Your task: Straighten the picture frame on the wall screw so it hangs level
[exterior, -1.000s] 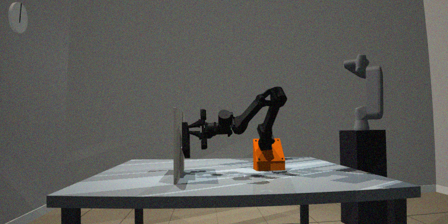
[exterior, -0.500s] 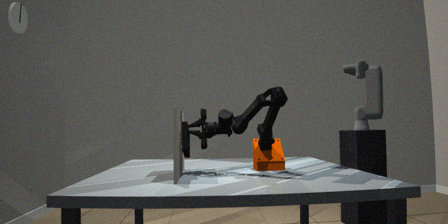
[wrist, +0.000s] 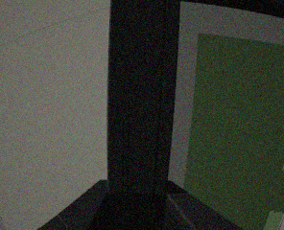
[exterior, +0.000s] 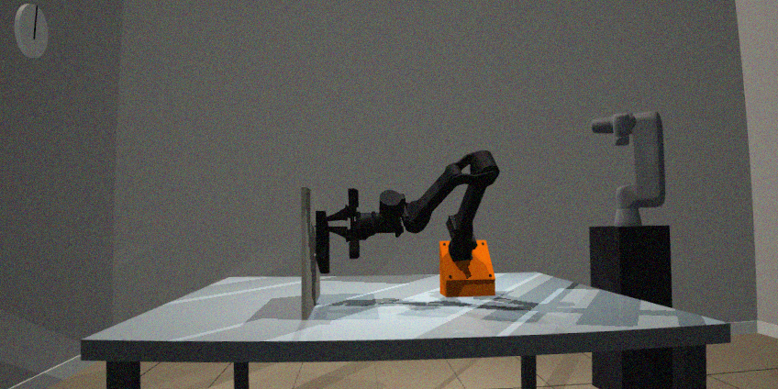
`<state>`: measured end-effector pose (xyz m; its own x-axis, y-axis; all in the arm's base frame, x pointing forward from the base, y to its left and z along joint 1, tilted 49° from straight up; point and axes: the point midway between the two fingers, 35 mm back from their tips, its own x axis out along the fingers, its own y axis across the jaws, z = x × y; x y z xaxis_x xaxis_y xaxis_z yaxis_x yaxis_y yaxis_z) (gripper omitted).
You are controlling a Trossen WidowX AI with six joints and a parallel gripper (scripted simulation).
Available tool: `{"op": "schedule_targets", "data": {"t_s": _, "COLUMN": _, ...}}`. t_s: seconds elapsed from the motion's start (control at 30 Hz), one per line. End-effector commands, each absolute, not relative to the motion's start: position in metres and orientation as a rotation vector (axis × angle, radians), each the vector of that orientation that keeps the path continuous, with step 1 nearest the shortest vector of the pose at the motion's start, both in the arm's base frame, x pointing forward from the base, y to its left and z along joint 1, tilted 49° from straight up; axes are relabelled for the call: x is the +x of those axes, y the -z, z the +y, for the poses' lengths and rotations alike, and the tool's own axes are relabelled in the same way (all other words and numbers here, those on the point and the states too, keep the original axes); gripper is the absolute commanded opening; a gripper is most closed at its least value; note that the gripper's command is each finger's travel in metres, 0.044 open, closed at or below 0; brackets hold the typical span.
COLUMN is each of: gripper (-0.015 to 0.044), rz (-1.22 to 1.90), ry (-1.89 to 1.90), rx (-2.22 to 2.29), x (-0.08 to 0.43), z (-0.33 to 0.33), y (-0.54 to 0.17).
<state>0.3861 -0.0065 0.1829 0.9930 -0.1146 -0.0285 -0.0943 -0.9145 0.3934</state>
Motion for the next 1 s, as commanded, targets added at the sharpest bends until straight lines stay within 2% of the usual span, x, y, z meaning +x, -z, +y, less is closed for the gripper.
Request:
{"op": "schedule_targets", "data": {"t_s": 0.0, "gripper": 0.0000, "rz": -0.164, "ry": 0.060, "rx": 2.733, "x": 0.3864, "z": -0.0080, "y": -0.1864}}
{"op": "schedule_targets", "data": {"t_s": 0.97, "gripper": 0.0000, "rz": -0.162, "ry": 0.060, "rx": 2.733, "x": 0.3871, "z": -0.0018, "y": -0.1832}}
